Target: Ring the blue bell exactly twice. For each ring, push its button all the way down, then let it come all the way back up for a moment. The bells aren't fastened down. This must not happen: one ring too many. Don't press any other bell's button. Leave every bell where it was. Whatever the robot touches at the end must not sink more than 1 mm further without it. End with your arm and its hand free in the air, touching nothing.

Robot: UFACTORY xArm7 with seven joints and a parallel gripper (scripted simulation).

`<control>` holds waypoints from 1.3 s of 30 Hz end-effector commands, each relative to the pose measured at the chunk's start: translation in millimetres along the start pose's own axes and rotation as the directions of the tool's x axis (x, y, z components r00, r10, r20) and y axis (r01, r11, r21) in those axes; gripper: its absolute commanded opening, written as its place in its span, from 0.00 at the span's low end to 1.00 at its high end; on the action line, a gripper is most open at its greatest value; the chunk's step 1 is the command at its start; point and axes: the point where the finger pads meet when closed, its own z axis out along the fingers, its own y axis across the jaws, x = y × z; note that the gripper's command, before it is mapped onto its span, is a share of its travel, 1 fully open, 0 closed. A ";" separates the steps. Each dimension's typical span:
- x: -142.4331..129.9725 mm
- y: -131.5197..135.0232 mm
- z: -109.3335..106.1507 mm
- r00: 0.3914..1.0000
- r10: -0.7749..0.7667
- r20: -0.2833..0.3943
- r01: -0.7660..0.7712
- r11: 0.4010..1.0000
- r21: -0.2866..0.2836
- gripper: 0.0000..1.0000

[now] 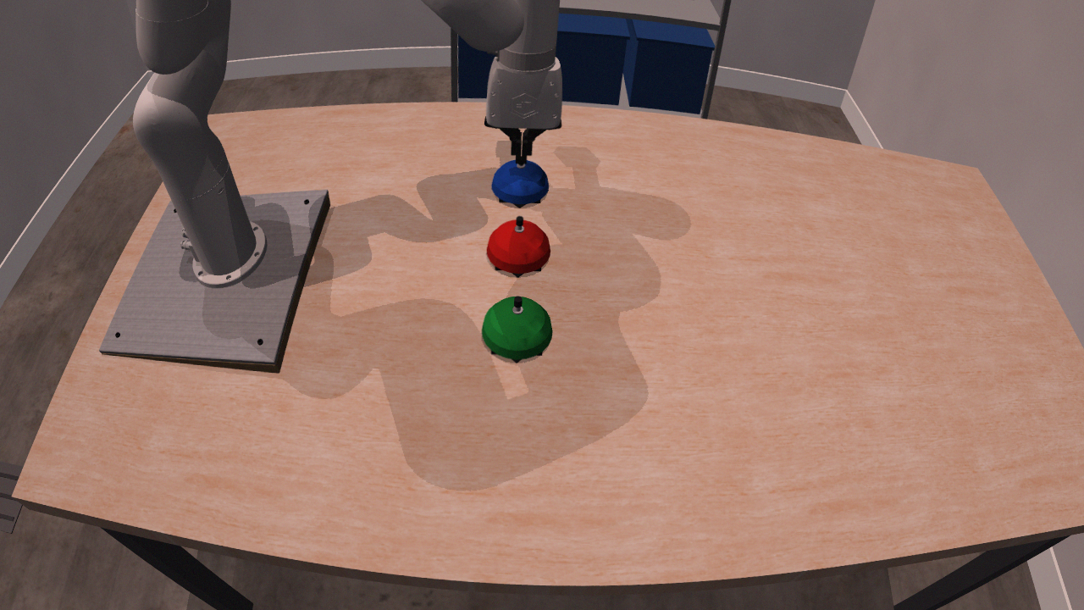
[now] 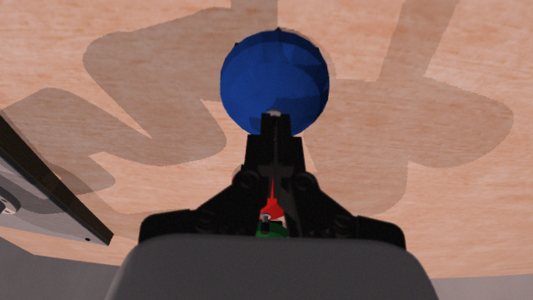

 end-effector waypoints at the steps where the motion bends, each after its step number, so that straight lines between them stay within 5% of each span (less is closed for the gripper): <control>1: 0.7 1.6 -2.8 1.000 0.000 -0.001 0.000 1.000 -0.005 0.00; 39: 0.7 1.7 -6.2 1.000 0.000 -0.001 0.000 1.000 -0.005 0.00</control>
